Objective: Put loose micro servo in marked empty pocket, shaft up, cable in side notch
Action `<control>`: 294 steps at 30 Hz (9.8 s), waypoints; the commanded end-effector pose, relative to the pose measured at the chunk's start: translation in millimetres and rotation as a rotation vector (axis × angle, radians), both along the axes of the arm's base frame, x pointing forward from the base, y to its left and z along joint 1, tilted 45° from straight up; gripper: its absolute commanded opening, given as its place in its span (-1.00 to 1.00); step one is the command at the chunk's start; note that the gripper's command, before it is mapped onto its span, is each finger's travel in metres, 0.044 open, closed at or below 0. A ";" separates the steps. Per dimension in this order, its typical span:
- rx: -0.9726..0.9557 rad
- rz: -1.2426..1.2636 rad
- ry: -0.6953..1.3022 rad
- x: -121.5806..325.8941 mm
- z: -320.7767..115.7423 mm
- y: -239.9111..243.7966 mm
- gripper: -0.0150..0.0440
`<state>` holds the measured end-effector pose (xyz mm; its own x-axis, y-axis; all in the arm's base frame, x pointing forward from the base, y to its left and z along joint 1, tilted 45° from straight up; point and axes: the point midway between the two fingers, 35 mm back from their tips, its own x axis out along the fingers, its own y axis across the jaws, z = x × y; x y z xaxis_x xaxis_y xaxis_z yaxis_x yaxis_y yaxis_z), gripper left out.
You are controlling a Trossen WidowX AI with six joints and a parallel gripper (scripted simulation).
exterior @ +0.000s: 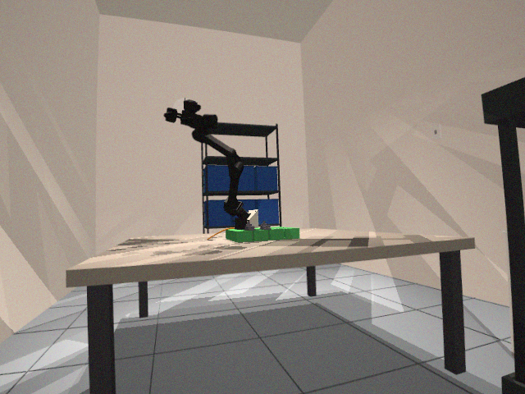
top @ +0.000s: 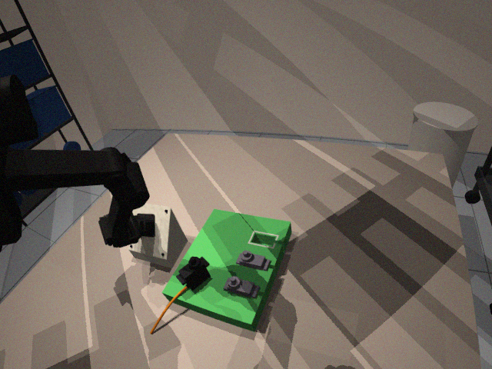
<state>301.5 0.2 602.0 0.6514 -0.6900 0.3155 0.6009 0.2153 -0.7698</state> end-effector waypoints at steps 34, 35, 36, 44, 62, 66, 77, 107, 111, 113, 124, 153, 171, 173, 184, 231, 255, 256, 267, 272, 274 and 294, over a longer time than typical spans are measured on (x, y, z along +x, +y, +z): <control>0.148 0.433 -0.527 -104.1 62.1 27.4 1.00; 0.161 0.452 -0.551 -109.0 64.2 27.0 1.00; 0.174 0.471 -0.576 -114.0 66.2 26.4 1.00; 0.273 0.594 -0.760 -150.2 77.4 14.5 1.00; 0.528 0.812 -1.089 -208.2 83.1 -32.4 1.00; 0.587 0.847 -1.159 -217.3 81.4 -46.1 1.00; 0.839 0.942 -1.414 -236.9 65.4 -105.3 1.00; 1.638 0.784 -1.934 -168.8 -59.1 -239.6 1.00; 1.758 0.673 -1.985 -147.7 -89.4 -249.9 1.00; 1.792 0.621 -1.997 -138.9 -102.4 -253.3 1.00; 2.049 0.217 -2.070 -82.6 -191.7 -251.8 1.00; 1.972 -0.942 -1.693 -37.6 -415.1 -122.2 1.00; 1.552 -1.053 -1.312 -90.6 -470.5 -57.1 1.00; 1.505 -1.032 -1.272 -96.6 -472.1 -52.9 1.00; 1.405 -0.966 -1.182 -108.1 -473.8 -45.6 1.00; 1.406 -0.964 -1.183 -110.5 -499.9 -72.2 -0.49; 1.405 -0.965 -1.183 -106.3 -481.7 -58.7 -0.49; 1.405 -0.964 -1.184 -102.2 -481.6 -59.2 -0.49; 1.407 -0.964 -1.184 -84.2 -488.5 -53.6 -0.49; 1.408 -0.965 -1.184 -80.9 -503.9 -38.3 -0.49; 1.408 -0.965 -1.184 -79.6 -510.2 -31.9 -0.49; 1.414 -0.968 -1.183 -66.2 -575.9 34.6 -0.49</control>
<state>230.9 22.3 35.6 -0.0659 -0.7008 -0.7103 0.8308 -0.4328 0.3500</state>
